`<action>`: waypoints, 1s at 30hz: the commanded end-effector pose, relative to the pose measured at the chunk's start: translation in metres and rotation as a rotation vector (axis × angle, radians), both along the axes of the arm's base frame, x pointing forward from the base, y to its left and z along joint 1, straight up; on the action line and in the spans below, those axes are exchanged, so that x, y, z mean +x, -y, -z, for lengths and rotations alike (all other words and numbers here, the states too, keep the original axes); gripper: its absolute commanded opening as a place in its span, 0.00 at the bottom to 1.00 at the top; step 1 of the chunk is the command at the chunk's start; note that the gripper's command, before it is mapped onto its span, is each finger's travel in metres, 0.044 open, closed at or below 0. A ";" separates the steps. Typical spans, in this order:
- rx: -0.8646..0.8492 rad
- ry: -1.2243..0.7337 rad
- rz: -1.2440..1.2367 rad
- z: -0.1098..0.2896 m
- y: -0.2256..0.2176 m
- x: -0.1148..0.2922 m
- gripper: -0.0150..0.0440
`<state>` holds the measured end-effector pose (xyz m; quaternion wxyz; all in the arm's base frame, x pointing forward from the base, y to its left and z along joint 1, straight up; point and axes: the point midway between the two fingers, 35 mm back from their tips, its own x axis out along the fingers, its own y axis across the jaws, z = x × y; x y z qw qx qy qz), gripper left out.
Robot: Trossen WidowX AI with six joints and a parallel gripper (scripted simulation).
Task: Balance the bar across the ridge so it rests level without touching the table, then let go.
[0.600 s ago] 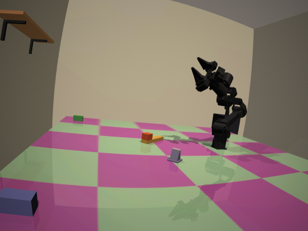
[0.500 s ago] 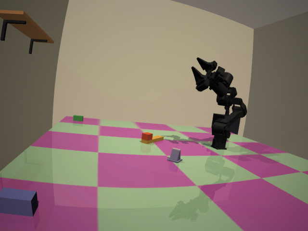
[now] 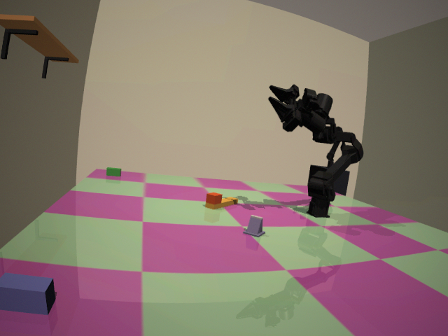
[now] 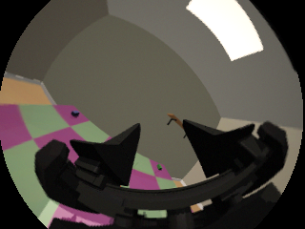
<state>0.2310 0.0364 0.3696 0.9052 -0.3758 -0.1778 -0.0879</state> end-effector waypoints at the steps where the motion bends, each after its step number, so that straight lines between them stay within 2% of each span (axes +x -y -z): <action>1: 0.060 -0.063 -0.028 0.006 -0.002 0.013 0.79; 16: 0.399 -0.310 -0.074 0.031 0.003 0.058 0.79; 30: 0.778 -0.513 -0.017 0.063 0.018 0.092 0.79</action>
